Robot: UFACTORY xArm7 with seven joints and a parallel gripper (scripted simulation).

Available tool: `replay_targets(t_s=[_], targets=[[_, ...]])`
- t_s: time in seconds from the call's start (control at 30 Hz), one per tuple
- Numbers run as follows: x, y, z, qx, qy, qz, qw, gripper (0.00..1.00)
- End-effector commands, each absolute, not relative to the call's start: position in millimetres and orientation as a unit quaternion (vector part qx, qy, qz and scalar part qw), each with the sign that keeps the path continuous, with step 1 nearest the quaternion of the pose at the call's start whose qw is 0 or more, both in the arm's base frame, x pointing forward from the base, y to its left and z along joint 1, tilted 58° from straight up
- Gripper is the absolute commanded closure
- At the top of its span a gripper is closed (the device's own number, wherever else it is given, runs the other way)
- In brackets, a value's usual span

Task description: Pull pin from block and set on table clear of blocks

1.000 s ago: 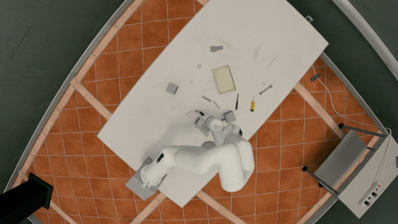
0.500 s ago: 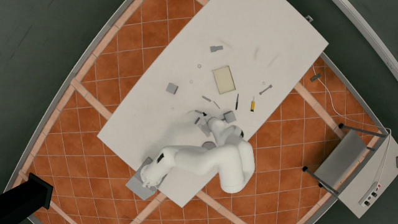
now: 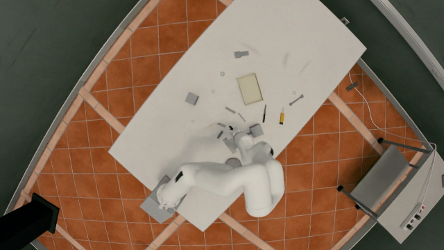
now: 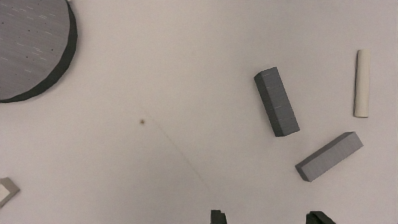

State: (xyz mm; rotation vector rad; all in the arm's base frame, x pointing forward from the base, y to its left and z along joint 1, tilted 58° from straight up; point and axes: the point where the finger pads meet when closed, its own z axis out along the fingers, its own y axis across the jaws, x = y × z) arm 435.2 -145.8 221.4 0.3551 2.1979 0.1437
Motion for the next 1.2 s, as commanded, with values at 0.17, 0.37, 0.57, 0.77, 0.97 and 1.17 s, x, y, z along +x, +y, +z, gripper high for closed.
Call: replay_targets(t_s=[0.17,0.37,0.57,0.77,0.97,1.17], targets=[[437,-153,225,0.153,0.882,0.06,0.442,0.53],[442,-173,233,0.178,0.873,0.064,0.449,0.53],[442,-175,233,0.181,0.872,0.064,0.45,0.53],[443,-177,234,0.183,0.872,0.064,0.45,0.53],[448,-196,243,0.201,0.864,0.065,0.457,0.53],[450,-203,247,0.208,0.861,0.064,0.46,0.53]])
